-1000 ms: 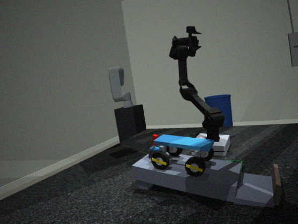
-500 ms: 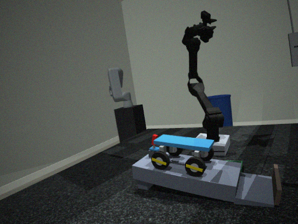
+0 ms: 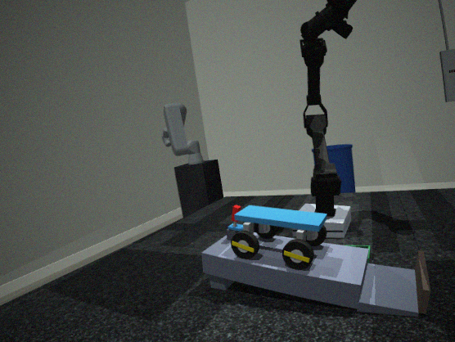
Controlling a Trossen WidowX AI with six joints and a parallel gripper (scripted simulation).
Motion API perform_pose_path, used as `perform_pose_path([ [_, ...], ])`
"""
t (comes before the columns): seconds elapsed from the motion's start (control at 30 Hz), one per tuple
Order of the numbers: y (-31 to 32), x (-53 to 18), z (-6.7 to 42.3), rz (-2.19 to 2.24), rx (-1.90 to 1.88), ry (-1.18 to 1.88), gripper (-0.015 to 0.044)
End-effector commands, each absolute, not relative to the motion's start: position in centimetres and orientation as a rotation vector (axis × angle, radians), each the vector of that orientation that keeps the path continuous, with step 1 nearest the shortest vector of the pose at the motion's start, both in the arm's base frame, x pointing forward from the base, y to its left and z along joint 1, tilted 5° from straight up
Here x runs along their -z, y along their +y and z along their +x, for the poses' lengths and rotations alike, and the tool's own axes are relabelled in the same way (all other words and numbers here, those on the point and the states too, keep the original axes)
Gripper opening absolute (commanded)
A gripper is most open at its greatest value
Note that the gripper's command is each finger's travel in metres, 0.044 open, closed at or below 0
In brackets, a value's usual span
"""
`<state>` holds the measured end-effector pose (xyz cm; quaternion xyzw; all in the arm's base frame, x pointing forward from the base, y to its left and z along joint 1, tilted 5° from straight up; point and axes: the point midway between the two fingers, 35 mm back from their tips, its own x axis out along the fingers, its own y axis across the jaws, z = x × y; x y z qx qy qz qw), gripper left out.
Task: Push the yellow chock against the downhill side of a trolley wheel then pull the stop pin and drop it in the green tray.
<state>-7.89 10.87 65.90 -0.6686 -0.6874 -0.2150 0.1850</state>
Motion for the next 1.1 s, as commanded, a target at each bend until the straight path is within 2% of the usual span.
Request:
perform_pose_path([
  [0.0,11.9,-65.5,-0.5,-1.923,0.427,-1.721,0.0190],
  [0.3,11.2,-61.8,13.5,-1.950,0.132,-1.254,0.0190],
  [0.6,6.5,-54.1,25.2,-1.922,-0.100,-0.711,0.0190],
  [0.83,0.8,-46.1,31.1,-1.840,-0.236,-0.282,0.0190],
  [1.07,-5.5,-36.7,33.5,-1.689,-0.360,0.151,0.0190],
])
